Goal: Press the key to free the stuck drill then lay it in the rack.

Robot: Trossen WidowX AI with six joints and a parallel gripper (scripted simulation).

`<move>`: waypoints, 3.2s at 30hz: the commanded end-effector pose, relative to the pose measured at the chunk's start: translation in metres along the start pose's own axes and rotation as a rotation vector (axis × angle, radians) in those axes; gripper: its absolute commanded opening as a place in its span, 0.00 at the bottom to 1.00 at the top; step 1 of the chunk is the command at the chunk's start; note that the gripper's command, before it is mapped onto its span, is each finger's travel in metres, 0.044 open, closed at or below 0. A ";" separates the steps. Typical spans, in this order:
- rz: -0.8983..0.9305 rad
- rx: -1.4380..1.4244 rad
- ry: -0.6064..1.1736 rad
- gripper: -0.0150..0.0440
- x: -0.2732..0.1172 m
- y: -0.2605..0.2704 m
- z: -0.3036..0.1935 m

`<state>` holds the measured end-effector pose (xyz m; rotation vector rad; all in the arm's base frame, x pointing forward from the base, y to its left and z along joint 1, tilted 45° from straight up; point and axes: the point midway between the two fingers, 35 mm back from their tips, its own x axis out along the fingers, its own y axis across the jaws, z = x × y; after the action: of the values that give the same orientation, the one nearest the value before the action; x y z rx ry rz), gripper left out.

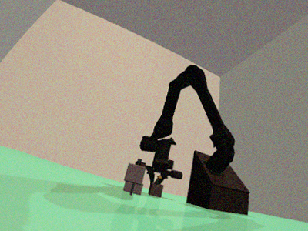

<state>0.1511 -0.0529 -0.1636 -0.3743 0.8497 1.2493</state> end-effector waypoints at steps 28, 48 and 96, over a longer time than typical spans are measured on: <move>0.002 -0.008 -0.025 0.25 0.003 -0.001 0.008; 0.001 -0.001 0.001 0.70 0.000 0.000 0.000; -0.131 -0.447 0.155 1.00 -0.099 -0.109 0.106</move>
<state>0.2553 -0.0948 -0.0619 -0.7787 0.7251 1.2825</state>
